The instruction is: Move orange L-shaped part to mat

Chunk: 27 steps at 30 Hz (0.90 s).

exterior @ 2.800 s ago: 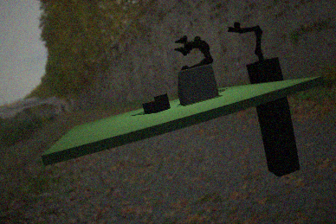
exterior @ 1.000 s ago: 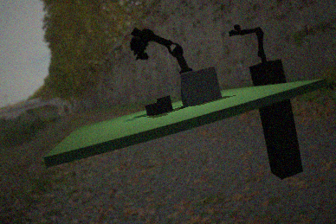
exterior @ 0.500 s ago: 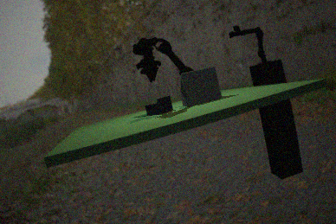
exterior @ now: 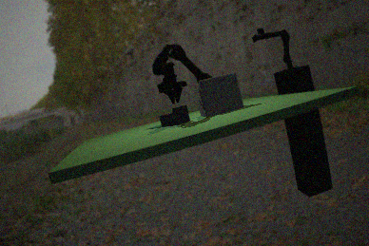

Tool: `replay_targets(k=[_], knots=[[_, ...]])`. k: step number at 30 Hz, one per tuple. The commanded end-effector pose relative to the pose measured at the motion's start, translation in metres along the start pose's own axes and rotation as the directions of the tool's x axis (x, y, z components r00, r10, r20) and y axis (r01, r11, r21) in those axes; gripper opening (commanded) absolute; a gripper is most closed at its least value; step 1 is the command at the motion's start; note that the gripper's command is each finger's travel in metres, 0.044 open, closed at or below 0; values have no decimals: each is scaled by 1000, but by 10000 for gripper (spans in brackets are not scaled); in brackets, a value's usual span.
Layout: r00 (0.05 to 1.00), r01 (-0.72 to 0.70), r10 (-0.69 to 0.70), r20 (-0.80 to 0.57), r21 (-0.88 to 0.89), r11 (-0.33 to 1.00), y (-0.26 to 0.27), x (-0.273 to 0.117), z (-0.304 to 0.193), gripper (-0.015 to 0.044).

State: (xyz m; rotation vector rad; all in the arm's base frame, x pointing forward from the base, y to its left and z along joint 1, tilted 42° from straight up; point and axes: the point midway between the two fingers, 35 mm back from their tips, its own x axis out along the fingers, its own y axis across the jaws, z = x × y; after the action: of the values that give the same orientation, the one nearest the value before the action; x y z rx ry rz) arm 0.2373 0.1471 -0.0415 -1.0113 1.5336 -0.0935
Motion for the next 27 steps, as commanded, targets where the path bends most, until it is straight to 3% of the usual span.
replay_targets(k=[1,27], knots=[[999,12,-13,-35,-14,1000,-2,41,-10,180],[999,14,-14,-35,-14,1000,-2,71,-11,180]])
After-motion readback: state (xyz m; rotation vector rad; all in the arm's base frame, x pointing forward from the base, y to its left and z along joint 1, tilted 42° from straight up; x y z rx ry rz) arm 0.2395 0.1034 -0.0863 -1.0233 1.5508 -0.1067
